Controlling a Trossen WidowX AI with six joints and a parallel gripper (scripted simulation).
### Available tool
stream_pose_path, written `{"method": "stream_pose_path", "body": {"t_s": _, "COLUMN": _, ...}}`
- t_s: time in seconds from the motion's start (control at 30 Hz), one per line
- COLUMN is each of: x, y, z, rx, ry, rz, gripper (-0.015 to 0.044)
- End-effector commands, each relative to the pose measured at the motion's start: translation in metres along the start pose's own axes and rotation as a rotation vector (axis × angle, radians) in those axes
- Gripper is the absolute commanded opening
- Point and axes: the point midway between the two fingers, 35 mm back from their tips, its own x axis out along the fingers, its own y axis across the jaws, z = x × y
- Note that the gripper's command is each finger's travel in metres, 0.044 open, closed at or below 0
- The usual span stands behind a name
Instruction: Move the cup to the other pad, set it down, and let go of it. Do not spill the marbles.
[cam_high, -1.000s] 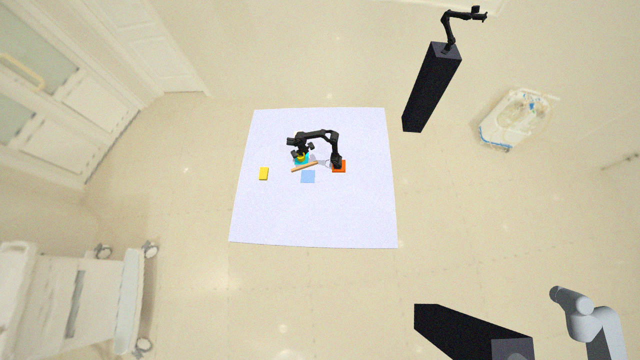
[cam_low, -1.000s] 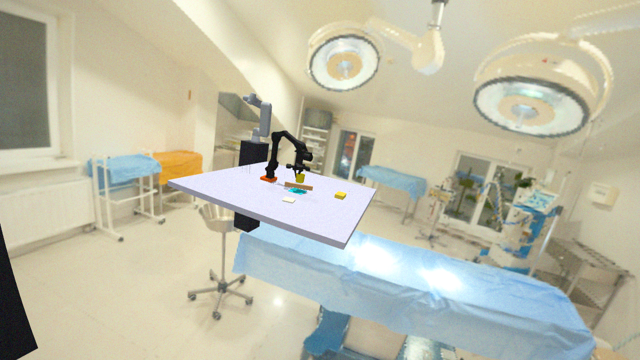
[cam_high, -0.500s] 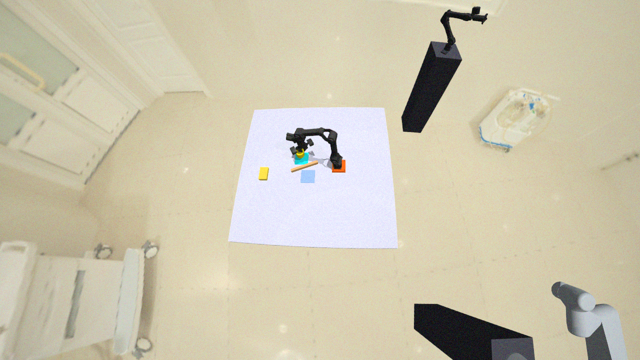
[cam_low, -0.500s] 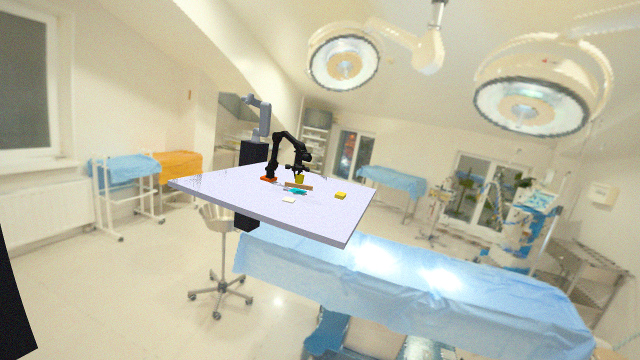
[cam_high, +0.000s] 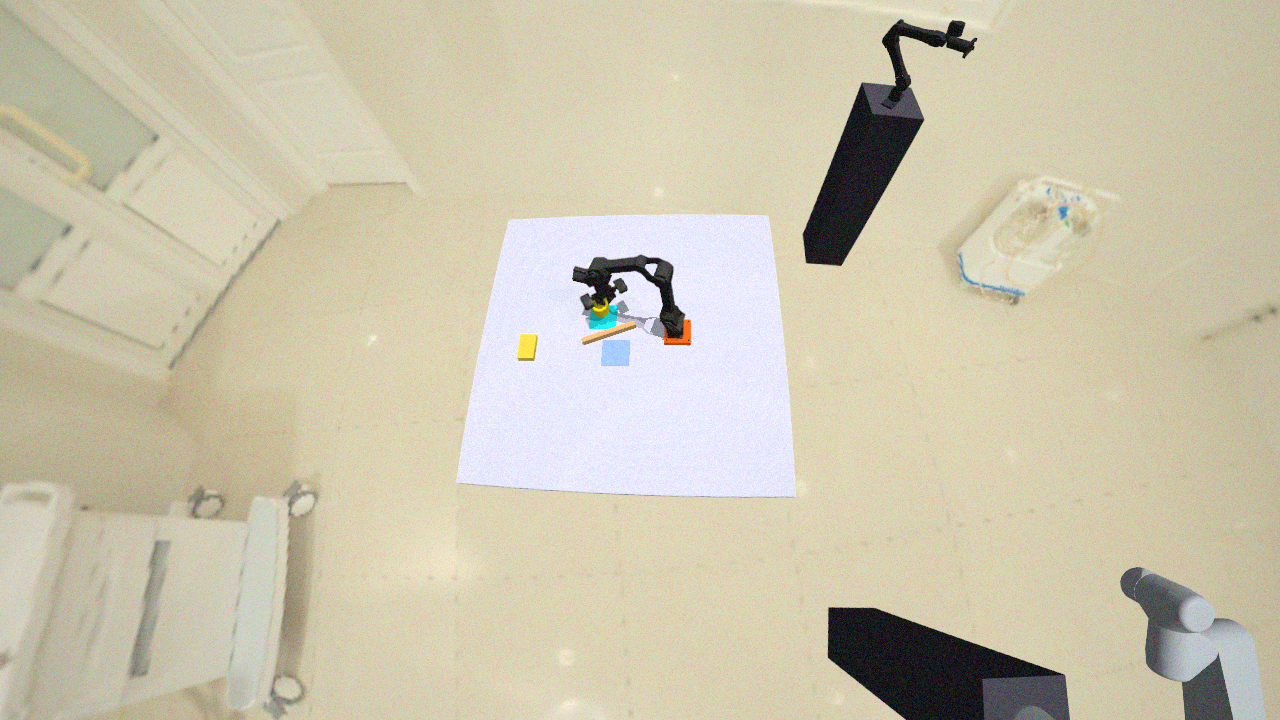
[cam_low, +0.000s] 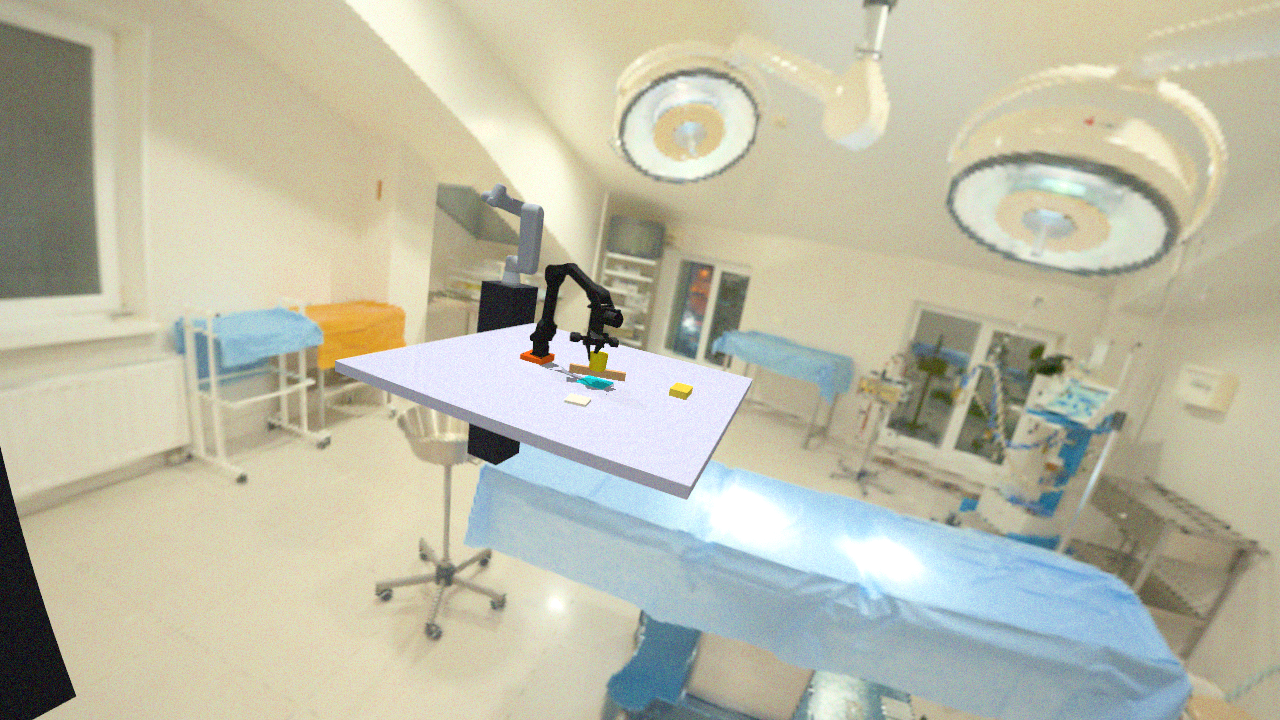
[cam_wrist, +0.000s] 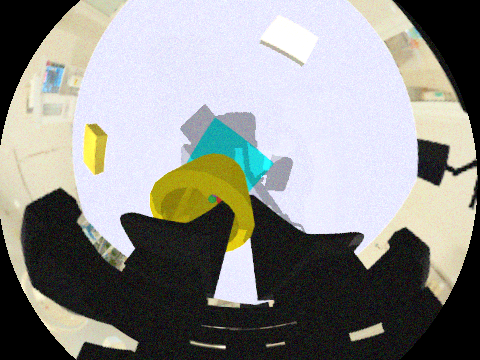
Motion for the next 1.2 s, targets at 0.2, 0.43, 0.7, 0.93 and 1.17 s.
{"method": "stream_pose_path", "body": {"t_s": 0.2, "x": 0.015, "y": 0.000, "z": 0.000, "rx": -0.004, "ry": 0.000, "rz": -0.003, "gripper": 0.0000}}
{"method": "stream_pose_path", "body": {"t_s": 0.43, "x": 0.025, "y": -0.001, "z": 0.001, "rx": -0.004, "ry": 0.000, "rz": -0.003, "gripper": 0.0000}}
{"method": "stream_pose_path", "body": {"t_s": 0.7, "x": 0.036, "y": -0.001, "z": 0.000, "rx": -0.004, "ry": 0.000, "rz": -0.003, "gripper": 0.0000}}
{"method": "stream_pose_path", "body": {"t_s": 0.93, "x": 0.045, "y": -0.002, "z": 0.000, "rx": -0.004, "ry": 0.000, "rz": -0.004, "gripper": 0.0000}}
{"method": "stream_pose_path", "body": {"t_s": 1.17, "x": 0.043, "y": -0.001, "z": 0.000, "rx": 0.000, "ry": 0.001, "rz": -0.001, "gripper": 0.0000}}
